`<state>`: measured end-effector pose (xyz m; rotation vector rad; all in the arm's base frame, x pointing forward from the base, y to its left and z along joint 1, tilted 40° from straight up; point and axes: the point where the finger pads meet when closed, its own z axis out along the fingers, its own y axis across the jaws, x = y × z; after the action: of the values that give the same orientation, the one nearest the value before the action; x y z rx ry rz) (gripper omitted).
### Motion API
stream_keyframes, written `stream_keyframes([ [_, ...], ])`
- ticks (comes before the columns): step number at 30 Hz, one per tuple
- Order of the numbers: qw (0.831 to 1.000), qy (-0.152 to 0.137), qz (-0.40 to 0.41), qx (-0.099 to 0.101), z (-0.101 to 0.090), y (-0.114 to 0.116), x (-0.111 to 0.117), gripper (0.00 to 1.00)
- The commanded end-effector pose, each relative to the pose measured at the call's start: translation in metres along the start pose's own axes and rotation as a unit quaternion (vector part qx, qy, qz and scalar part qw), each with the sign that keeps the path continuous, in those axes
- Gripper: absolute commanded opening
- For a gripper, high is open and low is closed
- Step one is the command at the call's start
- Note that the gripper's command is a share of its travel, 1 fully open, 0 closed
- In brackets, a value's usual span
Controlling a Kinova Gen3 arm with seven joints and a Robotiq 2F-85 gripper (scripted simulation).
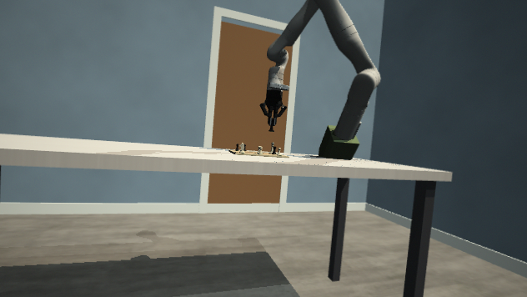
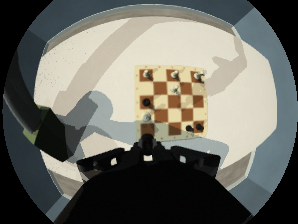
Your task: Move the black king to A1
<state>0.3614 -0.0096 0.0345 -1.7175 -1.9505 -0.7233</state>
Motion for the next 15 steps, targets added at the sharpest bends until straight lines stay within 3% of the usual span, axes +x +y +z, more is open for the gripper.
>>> stream_keyframes([
  [1, 1.000, -0.001, 0.000, -0.001, -0.001, 0.000, 0.000, 0.00],
  [9, 1.000, 0.000, 0.000, 0.000, 0.002, 0.000, 0.000, 0.00],
  [15, 1.000, 0.000, 0.000, 0.000, 0.016, 0.001, -0.001, 0.00],
])
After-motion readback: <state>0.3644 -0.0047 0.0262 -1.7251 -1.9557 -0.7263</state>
